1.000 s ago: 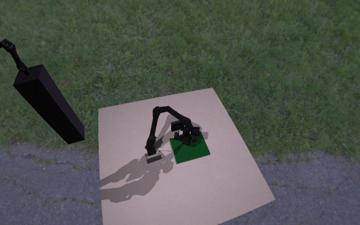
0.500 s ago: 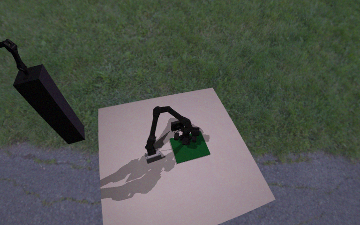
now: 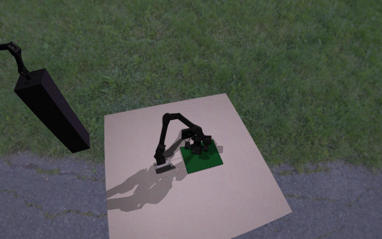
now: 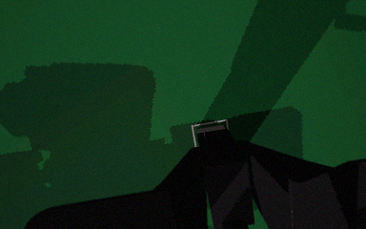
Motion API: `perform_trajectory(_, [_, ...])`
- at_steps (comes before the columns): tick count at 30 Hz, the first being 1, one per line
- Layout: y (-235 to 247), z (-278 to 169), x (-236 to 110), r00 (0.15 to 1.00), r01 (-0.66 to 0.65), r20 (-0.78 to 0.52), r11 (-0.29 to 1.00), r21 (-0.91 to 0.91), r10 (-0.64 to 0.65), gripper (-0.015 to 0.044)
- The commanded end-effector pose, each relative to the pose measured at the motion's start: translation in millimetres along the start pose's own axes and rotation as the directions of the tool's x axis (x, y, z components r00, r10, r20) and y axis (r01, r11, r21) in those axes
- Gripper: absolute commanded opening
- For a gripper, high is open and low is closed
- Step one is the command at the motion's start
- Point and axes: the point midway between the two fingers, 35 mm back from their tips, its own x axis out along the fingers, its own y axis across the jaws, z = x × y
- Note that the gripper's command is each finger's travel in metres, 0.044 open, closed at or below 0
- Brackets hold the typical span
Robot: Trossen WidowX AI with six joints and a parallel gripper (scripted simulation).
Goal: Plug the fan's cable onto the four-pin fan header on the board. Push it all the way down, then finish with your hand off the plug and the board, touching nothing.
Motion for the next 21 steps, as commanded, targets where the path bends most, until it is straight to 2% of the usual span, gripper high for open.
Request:
perform_trajectory(1, [0.1, 0.0, -0.3, 1.000, 0.000, 0.000, 1.000, -0.001, 0.000, 0.0157])
perform_trajectory(5, [0.1, 0.0, -0.3, 1.000, 0.000, 0.000, 1.000, -0.001, 0.000, 0.0260])
perform_trajectory(8, [0.3, 0.0, -2.5, 1.000, 0.000, 0.000, 1.000, -0.001, 0.000, 0.0260])
perform_trajectory(13, [0.6, 0.3, -53.0, 1.000, 0.000, 0.001, 1.000, 0.002, 0.000, 0.0260])
perform_trajectory(17, [0.4, 0.3, -55.3, 1.000, 0.000, 0.001, 1.000, 0.003, 0.000, 0.0260])
perform_trajectory(19, [-1.6, 12.2, -56.3, 1.000, -0.002, 0.004, 1.000, 0.004, 0.002, 0.0260])
perform_trajectory(21, [-9.8, 44.5, -58.2, 1.000, -0.006, 0.011, 1.000, 0.006, 0.006, 0.0260])
